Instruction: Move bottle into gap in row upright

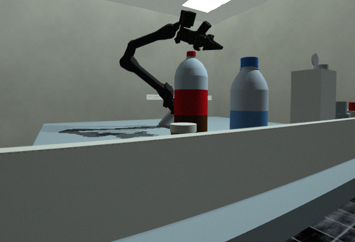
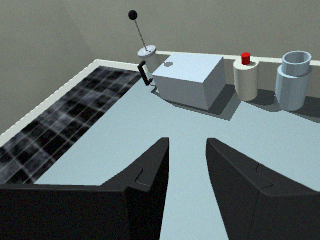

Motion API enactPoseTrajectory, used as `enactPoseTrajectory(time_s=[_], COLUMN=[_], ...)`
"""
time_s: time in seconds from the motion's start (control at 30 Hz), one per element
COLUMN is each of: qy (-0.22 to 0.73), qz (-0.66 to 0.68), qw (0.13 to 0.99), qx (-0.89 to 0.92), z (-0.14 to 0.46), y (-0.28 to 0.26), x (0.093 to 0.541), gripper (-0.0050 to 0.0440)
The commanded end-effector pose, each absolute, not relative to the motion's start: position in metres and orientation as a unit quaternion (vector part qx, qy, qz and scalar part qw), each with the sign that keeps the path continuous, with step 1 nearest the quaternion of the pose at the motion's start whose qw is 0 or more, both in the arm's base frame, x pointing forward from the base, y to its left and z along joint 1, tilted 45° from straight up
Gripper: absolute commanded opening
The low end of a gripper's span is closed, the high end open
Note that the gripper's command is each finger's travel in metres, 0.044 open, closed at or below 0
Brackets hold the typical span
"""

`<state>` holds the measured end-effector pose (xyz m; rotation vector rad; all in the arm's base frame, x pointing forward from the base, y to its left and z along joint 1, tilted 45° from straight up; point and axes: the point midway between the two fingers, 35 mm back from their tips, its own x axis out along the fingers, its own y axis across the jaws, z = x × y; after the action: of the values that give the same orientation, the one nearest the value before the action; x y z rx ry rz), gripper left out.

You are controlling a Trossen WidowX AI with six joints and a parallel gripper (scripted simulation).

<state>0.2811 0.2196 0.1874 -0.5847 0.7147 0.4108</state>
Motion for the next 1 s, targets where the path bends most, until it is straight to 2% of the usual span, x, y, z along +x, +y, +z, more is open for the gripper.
enactPoseTrajectory(time_s=[0.0,0.07,0.47,0.97], qy=[0.312,0.293,0.216,0.218], qz=[0.167,0.138,-0.056,-0.063], qw=[0.886,0.893,0.899,0.898], qx=[-0.300,-0.313,-0.376,-0.376], z=[0.214,0.232,0.323,0.319], y=[0.194,0.175,0.050,0.038], x=[0.284,0.284,0.249,0.248], gripper=[0.0040,0.0000,0.0000,-0.0004])
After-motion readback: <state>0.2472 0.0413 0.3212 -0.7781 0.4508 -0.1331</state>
